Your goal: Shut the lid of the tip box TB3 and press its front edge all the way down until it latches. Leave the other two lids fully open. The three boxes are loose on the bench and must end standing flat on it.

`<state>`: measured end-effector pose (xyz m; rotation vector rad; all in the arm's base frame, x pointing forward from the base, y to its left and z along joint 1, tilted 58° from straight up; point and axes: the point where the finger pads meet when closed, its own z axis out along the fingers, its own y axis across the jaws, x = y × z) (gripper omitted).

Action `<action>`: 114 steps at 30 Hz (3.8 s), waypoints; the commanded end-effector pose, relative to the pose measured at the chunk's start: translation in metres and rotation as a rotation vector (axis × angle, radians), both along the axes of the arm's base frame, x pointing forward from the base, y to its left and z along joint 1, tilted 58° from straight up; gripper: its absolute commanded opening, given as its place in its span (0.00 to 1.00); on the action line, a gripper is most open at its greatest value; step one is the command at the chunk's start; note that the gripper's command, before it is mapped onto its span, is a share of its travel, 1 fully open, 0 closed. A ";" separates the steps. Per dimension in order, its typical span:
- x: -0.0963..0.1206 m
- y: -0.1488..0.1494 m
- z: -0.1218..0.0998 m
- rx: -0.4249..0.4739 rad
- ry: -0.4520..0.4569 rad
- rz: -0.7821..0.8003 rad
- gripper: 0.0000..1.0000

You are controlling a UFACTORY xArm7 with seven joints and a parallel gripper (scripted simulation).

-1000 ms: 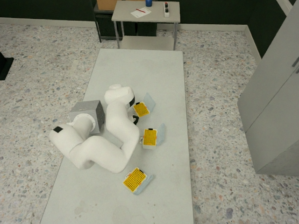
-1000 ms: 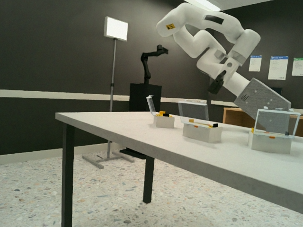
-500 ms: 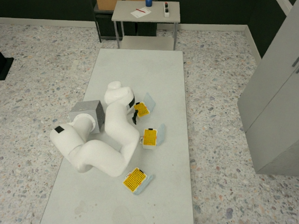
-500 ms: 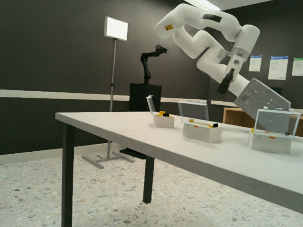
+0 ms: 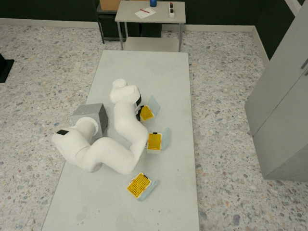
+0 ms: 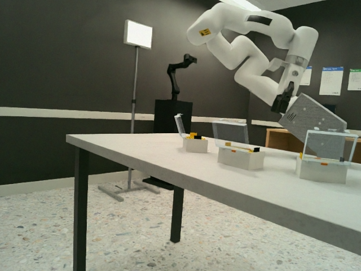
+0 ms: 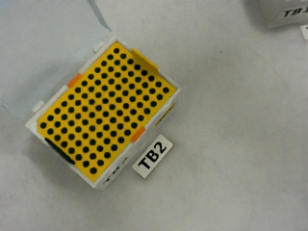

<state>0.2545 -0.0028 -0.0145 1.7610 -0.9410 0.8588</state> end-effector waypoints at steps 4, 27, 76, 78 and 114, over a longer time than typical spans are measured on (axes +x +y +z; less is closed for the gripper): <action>0.002 -0.019 -0.014 0.003 -0.001 0.002 1.00; 0.004 -0.099 -0.065 0.003 -0.001 0.003 1.00; 0.004 -0.124 -0.081 0.003 -0.001 0.003 1.00; 0.004 -0.124 -0.081 0.003 -0.001 0.003 1.00; 0.002 -0.048 -0.033 0.003 -0.001 0.003 1.00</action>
